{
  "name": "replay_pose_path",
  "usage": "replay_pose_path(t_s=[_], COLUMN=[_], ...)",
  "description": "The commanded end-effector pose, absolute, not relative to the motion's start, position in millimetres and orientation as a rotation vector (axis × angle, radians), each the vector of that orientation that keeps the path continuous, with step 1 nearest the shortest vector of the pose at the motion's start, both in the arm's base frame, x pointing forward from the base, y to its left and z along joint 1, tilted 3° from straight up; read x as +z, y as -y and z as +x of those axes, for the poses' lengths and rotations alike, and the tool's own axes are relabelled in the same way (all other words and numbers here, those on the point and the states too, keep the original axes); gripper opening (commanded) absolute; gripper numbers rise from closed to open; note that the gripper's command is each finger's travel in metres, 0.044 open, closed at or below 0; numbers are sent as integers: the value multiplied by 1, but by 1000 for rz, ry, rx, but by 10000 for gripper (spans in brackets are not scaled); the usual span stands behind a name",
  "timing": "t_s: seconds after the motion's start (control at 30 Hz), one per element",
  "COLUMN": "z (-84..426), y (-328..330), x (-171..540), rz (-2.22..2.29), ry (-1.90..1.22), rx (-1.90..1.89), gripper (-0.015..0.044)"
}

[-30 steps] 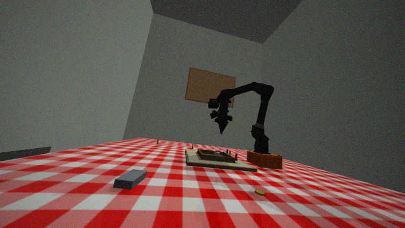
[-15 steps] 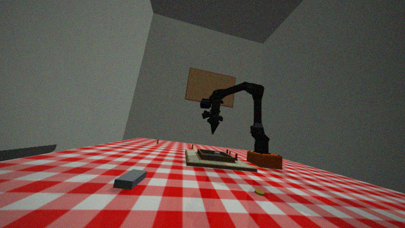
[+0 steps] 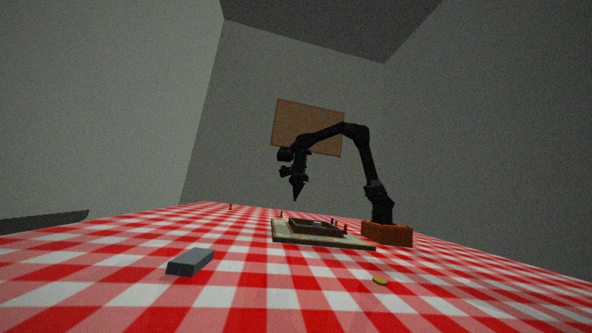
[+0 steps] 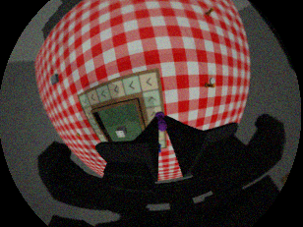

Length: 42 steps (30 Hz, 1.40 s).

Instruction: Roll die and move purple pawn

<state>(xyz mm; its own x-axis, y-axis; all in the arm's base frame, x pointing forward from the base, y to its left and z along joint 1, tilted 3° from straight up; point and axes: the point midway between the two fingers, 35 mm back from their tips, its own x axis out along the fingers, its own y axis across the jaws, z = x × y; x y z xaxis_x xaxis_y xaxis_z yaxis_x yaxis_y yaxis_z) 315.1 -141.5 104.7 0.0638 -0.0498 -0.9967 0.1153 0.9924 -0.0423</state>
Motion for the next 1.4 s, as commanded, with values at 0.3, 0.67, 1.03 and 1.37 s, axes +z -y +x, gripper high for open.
replay_pose_path(t_s=[0.3,0.67,1.03,1.37], z=[371,376,376,377], y=[140,141,141,142], x=[75,43,35,22], rz=[53,53,53,53], ry=[-1501,-1501,-1501,-1501], rx=[-119,-118,-118,-118], gripper=[0,0,0,0])
